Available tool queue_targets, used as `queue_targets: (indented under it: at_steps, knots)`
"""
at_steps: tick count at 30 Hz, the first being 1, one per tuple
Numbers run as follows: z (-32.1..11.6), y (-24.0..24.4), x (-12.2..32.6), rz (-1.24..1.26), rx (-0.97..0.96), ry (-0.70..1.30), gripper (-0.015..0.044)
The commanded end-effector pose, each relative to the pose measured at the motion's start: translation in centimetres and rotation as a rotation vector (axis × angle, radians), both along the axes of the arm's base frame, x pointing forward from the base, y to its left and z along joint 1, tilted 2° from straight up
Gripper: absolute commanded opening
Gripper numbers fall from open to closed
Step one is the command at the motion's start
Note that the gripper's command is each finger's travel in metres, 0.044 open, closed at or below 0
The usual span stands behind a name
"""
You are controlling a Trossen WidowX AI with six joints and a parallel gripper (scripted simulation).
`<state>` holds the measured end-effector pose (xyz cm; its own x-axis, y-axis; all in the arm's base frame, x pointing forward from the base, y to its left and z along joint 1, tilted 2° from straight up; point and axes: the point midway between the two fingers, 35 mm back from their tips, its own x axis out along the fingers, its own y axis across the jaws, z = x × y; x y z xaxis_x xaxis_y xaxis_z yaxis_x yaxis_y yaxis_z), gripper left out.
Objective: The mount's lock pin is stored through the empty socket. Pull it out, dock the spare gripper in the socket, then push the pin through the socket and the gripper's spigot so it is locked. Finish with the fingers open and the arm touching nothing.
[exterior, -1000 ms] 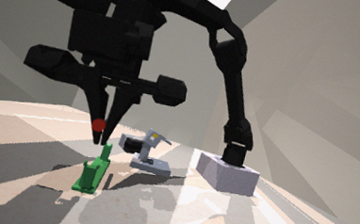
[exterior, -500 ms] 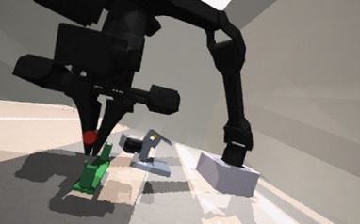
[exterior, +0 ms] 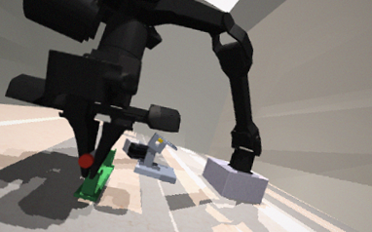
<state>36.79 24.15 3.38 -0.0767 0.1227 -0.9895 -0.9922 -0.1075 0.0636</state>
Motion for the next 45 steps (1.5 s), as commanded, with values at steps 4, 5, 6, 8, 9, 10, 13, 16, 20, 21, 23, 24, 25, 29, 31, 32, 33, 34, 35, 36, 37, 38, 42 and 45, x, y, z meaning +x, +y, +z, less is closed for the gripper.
queue_targets:
  at_steps: [4, 5, 6, 8, 9, 10, 13, 16, 20, 21, 23, 24, 25, 29, 31, 32, 33, 34, 35, 36, 37, 38, 42, 45]
  knots:
    - [-1.2, 0.0, 0.0, 0.003, 0.000, 0.000, 0.0000]
    - [-1.3, 0.0, 0.0, 0.003, 0.000, 0.000, 0.0000]
    - [-1.4, 0.0, 0.0, 0.003, 0.000, -0.001, 0.0000]
    - [-1.7, 0.0, 0.0, 0.003, 0.000, -0.001, 0.0000]
    - [-1.9, 0.0, 0.0, 0.003, 0.001, -0.002, 0.0000]
    - [-2.0, 0.0, 0.0, 0.003, 0.001, -0.002, 0.0000]
    - [-2.4, 0.0, 0.1, 0.003, 0.002, -0.003, 0.0000]
    - [-2.8, 0.0, 0.1, 0.003, 0.002, -0.004, 0.0000]
    - [-3.0, 0.0, 0.1, 0.003, 0.003, -0.005, 0.0000]
    - [-3.0, 0.0, 0.1, 0.003, 0.003, -0.005, 0.0000]
    - [-3.0, 0.0, 0.1, 0.003, 0.003, -0.005, 0.0000]
    - [-3.0, 0.0, 0.1, 0.003, 0.003, -0.005, 0.0000]
    - [-3.0, 0.0, 0.1, 0.003, 0.003, -0.005, 0.0000]
    - [-3.0, 0.0, 0.1, 0.003, 0.003, -0.005, 0.0000]
    - [-3.0, 0.0, 0.1, 0.003, 0.003, -0.005, 0.0000]
    - [-3.0, 0.0, 0.1, 0.003, 0.003, -0.005, 0.0000]
    - [-3.0, 0.0, 0.1, 0.003, 0.003, -0.005, 0.0000]
    - [-3.0, 0.0, 0.1, 0.003, 0.003, -0.005, 0.0000]
    - [-3.0, 0.0, 0.1, 0.001, 0.002, -0.004, 0.0026]
    - [-3.0, 0.0, 0.1, 0.001, 0.002, -0.004, 0.0053]
    - [-3.0, 0.0, 0.1, 0.001, 0.002, -0.004, 0.0079]
    - [-3.0, 0.0, 0.1, 0.001, 0.002, -0.004, 0.0105]
    - [-3.0, 0.0, 0.1, 0.001, 0.002, -0.004, 0.0200]
    - [-3.0, 0.0, 0.1, 0.001, 0.002, -0.004, 0.0200]
